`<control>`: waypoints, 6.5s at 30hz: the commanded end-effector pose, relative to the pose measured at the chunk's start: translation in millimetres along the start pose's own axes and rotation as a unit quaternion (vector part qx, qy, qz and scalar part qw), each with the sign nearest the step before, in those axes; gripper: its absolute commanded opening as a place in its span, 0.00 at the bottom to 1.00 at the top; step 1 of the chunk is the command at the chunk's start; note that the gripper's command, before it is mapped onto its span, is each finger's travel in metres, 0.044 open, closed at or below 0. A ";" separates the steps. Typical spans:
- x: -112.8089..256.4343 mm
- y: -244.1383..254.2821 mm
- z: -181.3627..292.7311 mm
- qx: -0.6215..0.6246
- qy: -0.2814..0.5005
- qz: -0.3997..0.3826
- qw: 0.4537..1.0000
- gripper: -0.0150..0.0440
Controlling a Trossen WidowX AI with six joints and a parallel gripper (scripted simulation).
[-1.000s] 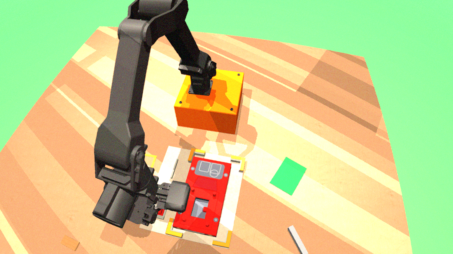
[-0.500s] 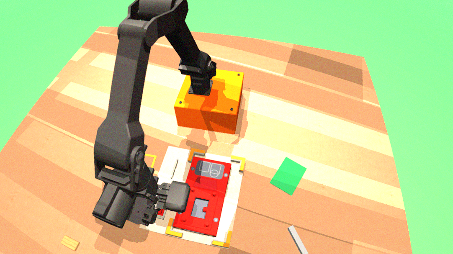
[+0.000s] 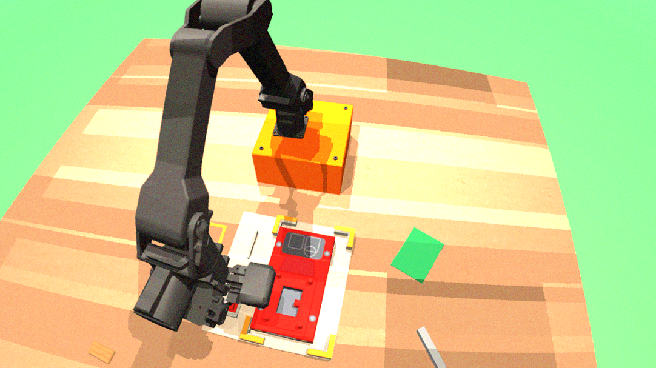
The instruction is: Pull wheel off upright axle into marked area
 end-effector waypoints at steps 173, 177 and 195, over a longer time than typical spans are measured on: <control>23.3 0.1 3.1 -0.001 -0.007 0.001 1.000 0.25; 24.6 0.1 3.1 -0.001 -0.007 0.001 1.000 0.25; 16.8 0.3 0.4 -0.002 -0.008 0.001 1.000 0.74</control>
Point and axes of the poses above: the point midway between the two fingers, 35 mm back from their tips, its own x axis back along the fingers, its own y axis across the jaws, z = x × y, the point moved 8 cm from there along x, back along the fingers, and after that the axes turned 12 degrees about -x, right-handed, at the moved point
